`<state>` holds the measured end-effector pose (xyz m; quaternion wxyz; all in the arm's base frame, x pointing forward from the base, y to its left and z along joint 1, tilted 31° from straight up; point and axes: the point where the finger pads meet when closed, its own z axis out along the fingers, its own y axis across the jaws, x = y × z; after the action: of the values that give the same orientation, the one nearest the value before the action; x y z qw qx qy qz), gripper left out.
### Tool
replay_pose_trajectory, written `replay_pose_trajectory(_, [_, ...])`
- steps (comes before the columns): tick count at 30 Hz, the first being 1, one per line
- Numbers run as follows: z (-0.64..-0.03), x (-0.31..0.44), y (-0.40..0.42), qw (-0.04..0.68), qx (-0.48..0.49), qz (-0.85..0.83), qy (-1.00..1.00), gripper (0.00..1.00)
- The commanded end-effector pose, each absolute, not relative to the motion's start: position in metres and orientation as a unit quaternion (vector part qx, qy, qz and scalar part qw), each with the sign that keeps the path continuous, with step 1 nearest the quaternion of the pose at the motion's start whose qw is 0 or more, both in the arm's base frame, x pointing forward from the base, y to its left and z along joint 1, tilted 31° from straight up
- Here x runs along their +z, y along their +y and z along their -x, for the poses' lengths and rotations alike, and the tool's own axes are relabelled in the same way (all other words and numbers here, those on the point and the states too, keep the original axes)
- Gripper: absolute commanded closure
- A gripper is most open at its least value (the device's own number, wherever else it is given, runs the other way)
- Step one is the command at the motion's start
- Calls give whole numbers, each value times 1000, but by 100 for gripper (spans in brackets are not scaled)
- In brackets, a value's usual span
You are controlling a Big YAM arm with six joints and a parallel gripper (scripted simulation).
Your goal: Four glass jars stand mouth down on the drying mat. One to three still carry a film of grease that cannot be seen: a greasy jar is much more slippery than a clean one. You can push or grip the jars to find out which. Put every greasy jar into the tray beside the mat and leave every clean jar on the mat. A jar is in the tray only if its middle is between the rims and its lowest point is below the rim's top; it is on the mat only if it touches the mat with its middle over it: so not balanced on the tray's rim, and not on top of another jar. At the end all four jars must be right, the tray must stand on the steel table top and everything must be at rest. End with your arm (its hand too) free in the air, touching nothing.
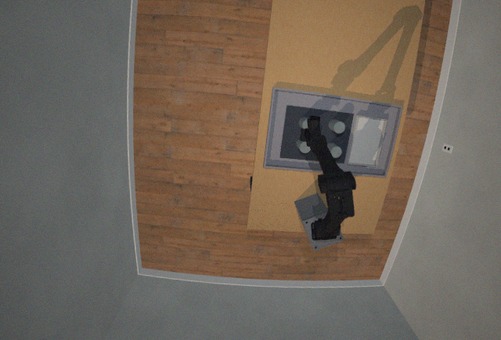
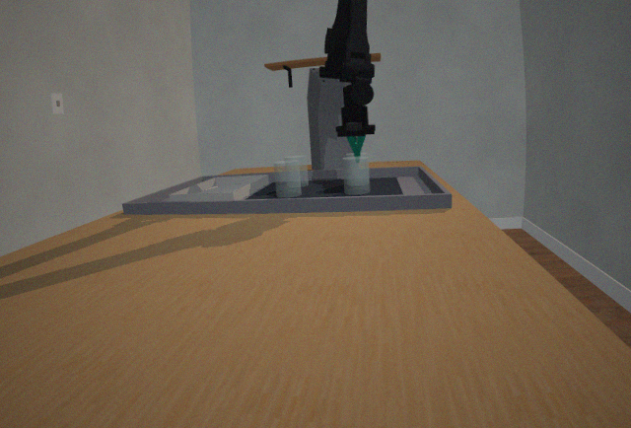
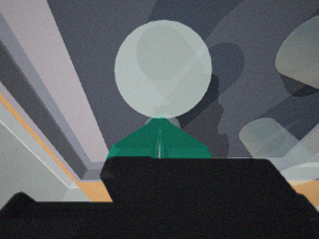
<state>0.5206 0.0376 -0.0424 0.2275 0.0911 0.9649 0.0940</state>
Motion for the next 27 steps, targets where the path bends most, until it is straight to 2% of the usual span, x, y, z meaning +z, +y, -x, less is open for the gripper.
replay_pose_trajectory(1, [-545,-31,36,246,97,-89,960,100])
replay_pose_trajectory(27, [-547,-30,35,246,97,-89,960,100])
